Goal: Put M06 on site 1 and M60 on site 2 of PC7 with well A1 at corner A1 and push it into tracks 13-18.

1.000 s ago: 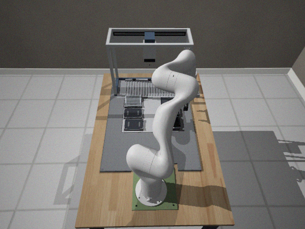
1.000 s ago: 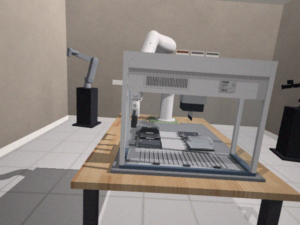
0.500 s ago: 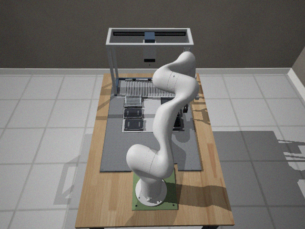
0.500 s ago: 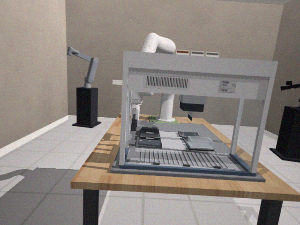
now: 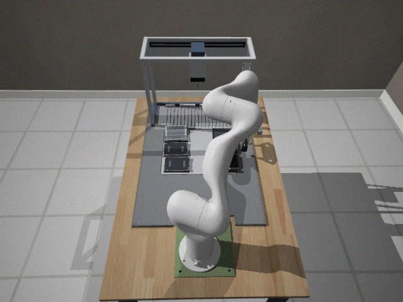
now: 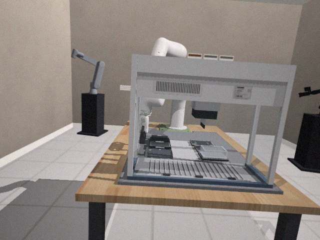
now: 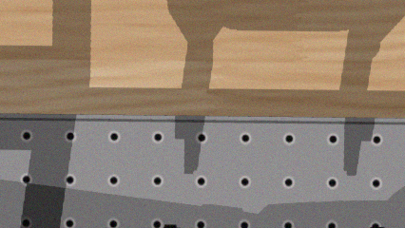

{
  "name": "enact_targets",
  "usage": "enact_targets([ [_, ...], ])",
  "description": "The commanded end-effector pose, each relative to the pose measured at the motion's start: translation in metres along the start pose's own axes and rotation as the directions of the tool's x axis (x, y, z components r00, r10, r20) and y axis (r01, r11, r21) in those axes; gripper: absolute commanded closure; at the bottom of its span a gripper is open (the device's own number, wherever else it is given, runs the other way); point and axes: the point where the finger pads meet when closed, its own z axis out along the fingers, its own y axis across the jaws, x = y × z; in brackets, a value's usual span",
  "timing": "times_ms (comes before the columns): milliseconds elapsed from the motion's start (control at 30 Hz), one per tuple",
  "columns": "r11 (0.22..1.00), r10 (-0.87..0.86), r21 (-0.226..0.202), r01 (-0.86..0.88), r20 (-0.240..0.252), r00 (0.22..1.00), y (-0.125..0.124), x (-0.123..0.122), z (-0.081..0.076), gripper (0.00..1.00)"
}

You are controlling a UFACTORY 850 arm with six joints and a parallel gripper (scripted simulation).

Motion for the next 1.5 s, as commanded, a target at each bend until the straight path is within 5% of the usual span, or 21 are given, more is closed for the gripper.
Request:
enact_targets([
  [0, 1.000, 0.000, 0.003, 0.000, -0.001, 1.000, -0.001, 0.001, 0.001, 0.00],
  [1467, 1.000, 0.000, 0.003, 0.000, -0.001, 1.000, -0.001, 0.001, 0.027, 0.00],
])
